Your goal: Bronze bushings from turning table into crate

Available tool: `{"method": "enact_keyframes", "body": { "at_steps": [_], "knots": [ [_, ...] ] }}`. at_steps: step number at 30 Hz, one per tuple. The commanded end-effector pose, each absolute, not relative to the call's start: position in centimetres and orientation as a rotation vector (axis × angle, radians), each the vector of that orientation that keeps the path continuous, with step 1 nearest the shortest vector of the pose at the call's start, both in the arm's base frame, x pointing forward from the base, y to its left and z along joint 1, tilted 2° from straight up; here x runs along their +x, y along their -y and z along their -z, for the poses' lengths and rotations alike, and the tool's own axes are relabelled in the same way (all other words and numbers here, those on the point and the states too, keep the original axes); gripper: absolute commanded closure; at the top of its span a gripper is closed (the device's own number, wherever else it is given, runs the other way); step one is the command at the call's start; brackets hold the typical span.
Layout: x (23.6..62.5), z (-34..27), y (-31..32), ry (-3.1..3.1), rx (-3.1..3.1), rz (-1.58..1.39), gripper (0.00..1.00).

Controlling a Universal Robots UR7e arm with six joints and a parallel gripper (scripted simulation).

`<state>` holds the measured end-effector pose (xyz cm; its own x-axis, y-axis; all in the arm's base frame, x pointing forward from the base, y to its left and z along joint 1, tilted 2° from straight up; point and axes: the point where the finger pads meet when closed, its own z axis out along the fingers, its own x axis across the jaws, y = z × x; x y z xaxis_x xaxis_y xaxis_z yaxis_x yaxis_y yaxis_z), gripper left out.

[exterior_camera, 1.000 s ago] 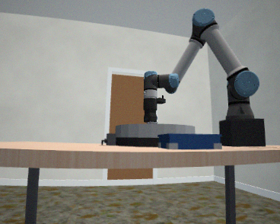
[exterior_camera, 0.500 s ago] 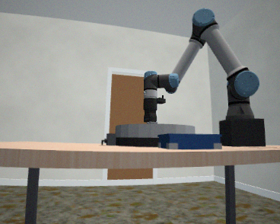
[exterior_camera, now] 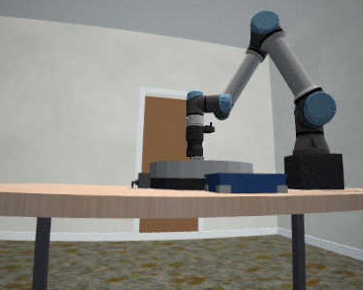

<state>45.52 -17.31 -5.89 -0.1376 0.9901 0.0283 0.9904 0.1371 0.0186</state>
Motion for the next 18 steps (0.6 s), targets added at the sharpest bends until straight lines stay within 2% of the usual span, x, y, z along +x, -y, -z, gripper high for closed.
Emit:
{"method": "enact_keyframes", "body": {
  "at_steps": [1, 18],
  "knots": [
    [45.56, 5.62, 17.34, 2.363, -2.058, 0.051, 0.58],
    [45.55, 5.08, 17.36, 2.363, -2.058, 0.051, 0.58]
  ]
}}
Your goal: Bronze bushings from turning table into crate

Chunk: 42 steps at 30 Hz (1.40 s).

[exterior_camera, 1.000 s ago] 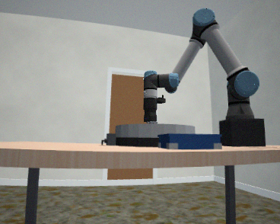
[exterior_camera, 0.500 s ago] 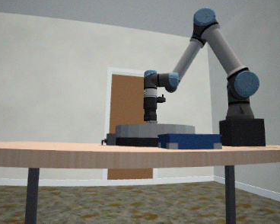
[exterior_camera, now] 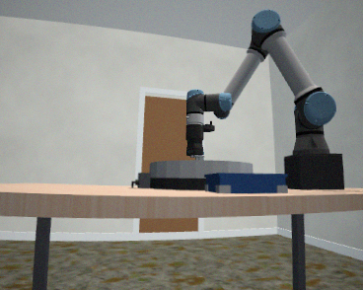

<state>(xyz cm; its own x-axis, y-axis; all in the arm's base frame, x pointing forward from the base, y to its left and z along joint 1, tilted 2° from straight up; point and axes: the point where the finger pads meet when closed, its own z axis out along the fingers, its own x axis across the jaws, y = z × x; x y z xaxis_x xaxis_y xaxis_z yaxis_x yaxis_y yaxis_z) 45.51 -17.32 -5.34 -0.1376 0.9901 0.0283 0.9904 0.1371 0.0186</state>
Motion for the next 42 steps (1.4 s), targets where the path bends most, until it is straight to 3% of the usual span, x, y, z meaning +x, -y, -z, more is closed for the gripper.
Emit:
{"method": "enact_keyframes", "body": {
  "at_steps": [1, 42],
  "knots": [
    [45.6, 5.0, 17.4, 2.363, -2.058, 0.051, 0.58],
    [45.5, 3.7, 17.4, 2.364, -2.058, 0.051, 0.58]
  ]
}}
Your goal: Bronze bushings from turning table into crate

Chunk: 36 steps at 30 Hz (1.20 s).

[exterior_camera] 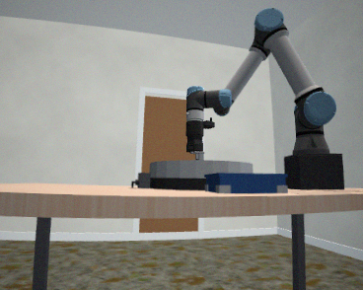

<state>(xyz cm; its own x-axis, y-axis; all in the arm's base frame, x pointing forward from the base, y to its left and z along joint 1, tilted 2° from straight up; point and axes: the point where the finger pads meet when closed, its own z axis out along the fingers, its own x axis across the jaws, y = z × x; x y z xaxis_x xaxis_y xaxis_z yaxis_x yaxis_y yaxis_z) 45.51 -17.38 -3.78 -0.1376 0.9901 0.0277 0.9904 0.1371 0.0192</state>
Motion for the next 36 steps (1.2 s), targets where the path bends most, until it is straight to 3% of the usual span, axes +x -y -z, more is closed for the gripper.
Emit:
{"method": "enact_keyframes", "body": {
  "at_steps": [1, 24, 36],
  "knots": [
    [45.5, 3.7, 17.4, 2.364, -2.058, 0.051, 0.58],
    [45.5, 3.1, 17.4, 2.364, -2.058, 0.052, 0.58],
    [45.5, 0.0, 17.5, 2.363, -2.058, 0.051, 0.58]
  ]
}}
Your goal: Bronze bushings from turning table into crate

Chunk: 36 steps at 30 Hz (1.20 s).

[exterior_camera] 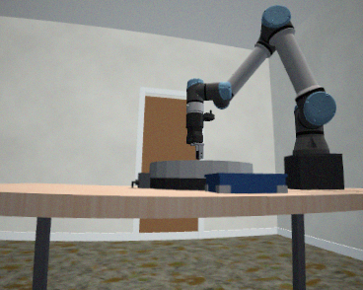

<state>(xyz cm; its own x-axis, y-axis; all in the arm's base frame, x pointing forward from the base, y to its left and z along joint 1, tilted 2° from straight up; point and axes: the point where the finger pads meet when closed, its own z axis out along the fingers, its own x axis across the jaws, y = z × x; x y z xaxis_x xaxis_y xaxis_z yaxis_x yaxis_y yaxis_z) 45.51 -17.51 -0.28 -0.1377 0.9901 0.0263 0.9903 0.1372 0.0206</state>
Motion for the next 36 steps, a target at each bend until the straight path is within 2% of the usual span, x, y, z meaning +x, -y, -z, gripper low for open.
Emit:
{"method": "enact_keyframes", "body": {
  "at_steps": [1, 5, 10, 36],
  "knots": [
    [45.5, 0.0, 17.5, 2.363, -2.058, 0.051, 0.58],
    [45.5, 0.0, 17.5, 2.363, -2.058, 0.051, 0.58],
    [45.5, -3.0, 17.6, 2.364, -2.058, 0.052, 0.58],
    [45.5, -3.0, 17.6, 2.364, -2.059, 0.052, 0.58]
  ]
}}
